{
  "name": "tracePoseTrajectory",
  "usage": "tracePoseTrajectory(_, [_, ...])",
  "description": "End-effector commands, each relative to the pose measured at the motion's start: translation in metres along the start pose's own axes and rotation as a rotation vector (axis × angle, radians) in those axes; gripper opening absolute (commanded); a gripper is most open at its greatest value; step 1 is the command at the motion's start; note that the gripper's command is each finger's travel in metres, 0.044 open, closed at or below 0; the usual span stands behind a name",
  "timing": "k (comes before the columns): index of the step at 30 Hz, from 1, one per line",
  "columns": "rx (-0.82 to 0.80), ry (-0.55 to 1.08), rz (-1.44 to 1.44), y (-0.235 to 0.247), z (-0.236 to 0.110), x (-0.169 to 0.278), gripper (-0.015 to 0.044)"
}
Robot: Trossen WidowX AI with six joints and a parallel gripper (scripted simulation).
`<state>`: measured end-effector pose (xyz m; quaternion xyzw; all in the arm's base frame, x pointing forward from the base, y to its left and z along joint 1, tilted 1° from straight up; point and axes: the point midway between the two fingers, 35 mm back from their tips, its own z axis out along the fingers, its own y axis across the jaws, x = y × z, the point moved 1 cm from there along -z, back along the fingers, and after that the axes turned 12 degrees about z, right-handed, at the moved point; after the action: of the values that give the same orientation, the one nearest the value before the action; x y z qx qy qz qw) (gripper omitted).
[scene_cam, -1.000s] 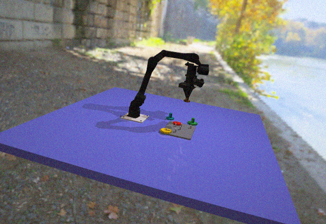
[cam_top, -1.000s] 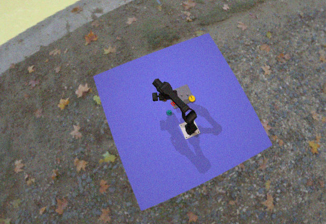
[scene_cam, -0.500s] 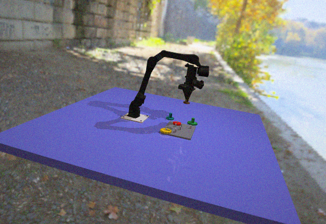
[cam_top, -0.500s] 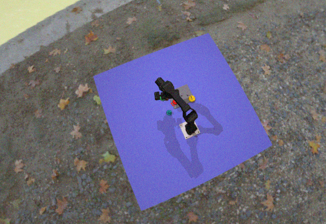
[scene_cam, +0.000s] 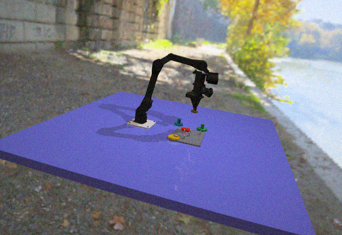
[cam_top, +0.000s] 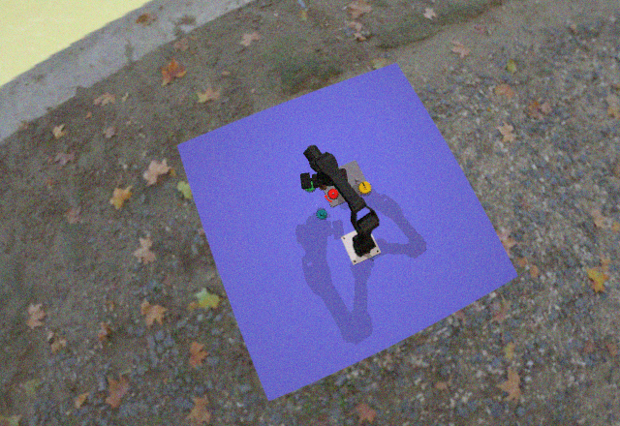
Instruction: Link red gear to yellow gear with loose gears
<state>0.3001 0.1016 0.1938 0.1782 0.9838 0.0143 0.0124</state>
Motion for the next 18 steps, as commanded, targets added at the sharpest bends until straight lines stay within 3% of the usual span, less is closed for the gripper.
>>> tracePoseTrajectory(1, [-0.009,-0.003,-0.003,-0.008,0.003,-0.003,0.0000])
tracePoseTrajectory(18, [-0.006,-0.004,-0.004,-0.038,0.023,-0.013,0.0000])
